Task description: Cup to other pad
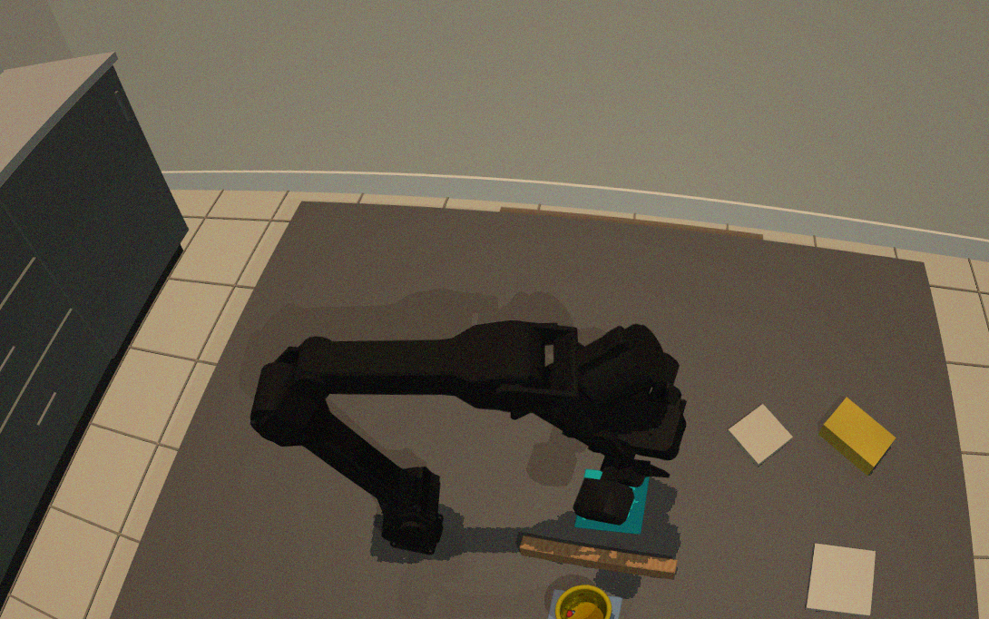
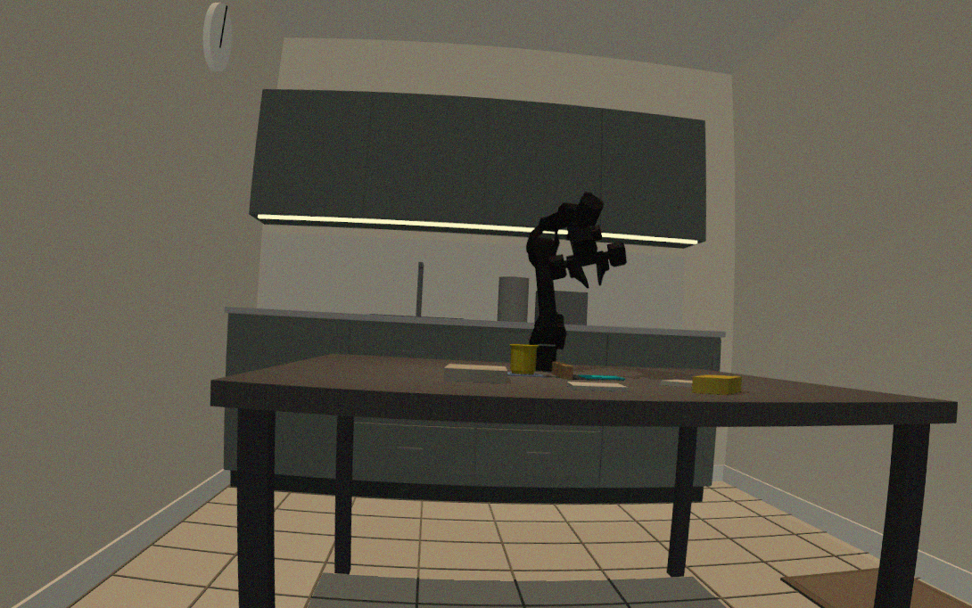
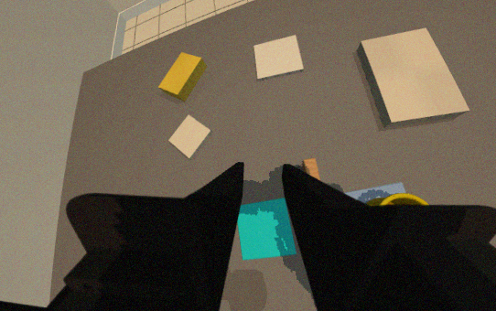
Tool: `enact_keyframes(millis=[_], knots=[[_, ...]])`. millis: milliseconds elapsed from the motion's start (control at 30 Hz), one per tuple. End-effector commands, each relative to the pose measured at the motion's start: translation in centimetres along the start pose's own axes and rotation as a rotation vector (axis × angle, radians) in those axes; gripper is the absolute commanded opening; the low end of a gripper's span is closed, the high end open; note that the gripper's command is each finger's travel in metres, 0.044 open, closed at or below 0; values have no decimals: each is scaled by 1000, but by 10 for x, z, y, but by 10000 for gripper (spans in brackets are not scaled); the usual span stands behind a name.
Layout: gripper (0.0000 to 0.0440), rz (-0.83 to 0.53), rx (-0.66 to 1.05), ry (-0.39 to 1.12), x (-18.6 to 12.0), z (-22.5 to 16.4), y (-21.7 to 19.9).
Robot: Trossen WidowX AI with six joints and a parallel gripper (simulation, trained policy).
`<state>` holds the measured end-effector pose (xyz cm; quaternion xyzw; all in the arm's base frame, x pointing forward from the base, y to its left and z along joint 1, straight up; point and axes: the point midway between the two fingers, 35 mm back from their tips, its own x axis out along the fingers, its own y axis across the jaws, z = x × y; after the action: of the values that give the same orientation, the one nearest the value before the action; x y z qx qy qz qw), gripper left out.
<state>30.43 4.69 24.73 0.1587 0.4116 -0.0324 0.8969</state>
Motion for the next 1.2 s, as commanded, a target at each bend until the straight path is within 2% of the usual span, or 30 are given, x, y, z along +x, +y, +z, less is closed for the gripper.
enact_keyframes(millis=[0, 767, 1167], knots=[[127, -28, 2, 46, 1, -3, -3], [121, -214, -49, 384, 5, -30, -34], [133, -294, -80, 545, 11, -44, -59]])
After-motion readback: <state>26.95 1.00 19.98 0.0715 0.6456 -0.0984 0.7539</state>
